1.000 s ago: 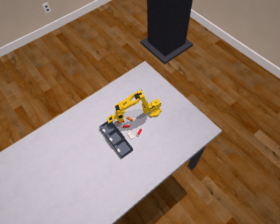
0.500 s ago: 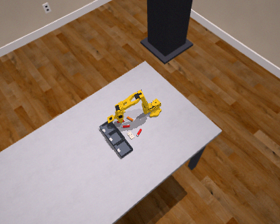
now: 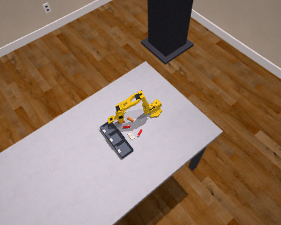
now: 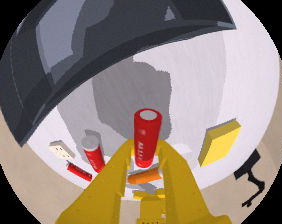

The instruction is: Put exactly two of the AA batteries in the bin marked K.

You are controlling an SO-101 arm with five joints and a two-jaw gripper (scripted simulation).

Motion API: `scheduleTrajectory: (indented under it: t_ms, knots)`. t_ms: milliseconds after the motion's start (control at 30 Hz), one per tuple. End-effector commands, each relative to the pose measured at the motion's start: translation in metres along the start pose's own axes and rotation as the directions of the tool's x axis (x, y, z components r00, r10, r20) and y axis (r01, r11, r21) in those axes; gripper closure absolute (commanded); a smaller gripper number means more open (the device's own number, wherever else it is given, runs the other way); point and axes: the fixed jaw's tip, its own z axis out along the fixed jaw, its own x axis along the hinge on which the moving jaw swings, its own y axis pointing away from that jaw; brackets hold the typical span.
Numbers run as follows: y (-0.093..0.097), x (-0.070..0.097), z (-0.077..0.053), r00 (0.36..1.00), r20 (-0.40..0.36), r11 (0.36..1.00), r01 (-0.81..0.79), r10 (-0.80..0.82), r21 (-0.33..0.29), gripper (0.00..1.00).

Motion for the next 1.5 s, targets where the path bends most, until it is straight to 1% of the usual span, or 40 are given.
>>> scheduleTrajectory:
  t_ms: [0, 167, 300, 433, 567, 633, 800, 933, 1067, 1467]
  knots:
    - [0.0, -0.003, -0.003, 1.0, 0.024, 1.0, 0.006, -0.006, -0.004, 1.0]
    - [0.0, -0.004, -0.003, 1.0, 0.024, 1.0, 0.006, -0.006, -0.004, 1.0]
    - [-0.001, -0.004, -0.007, 1.0, 0.024, 1.0, 0.006, -0.006, -0.004, 1.0]
    - [-0.001, -0.005, -0.015, 1.0, 0.024, 1.0, 0.006, -0.006, -0.004, 1.0]
    - [-0.002, -0.005, -0.027, 1.0, 0.024, 1.0, 0.006, -0.006, -0.004, 1.0]
    - [-0.002, -0.005, -0.027, 1.0, 0.024, 1.0, 0.006, -0.006, -0.004, 1.0]
    - [-0.003, -0.004, -0.041, 1.0, 0.024, 1.0, 0.006, -0.006, -0.004, 1.0]
    - [-0.004, -0.003, -0.049, 1.0, 0.024, 1.0, 0.006, -0.006, -0.004, 1.0]
    - [-0.004, -0.003, -0.052, 1.0, 0.024, 1.0, 0.006, -0.006, -0.004, 1.0]
    - [-0.003, -0.005, -0.053, 0.999, 0.032, 1.0, 0.013, -0.013, -0.004, 1.0]
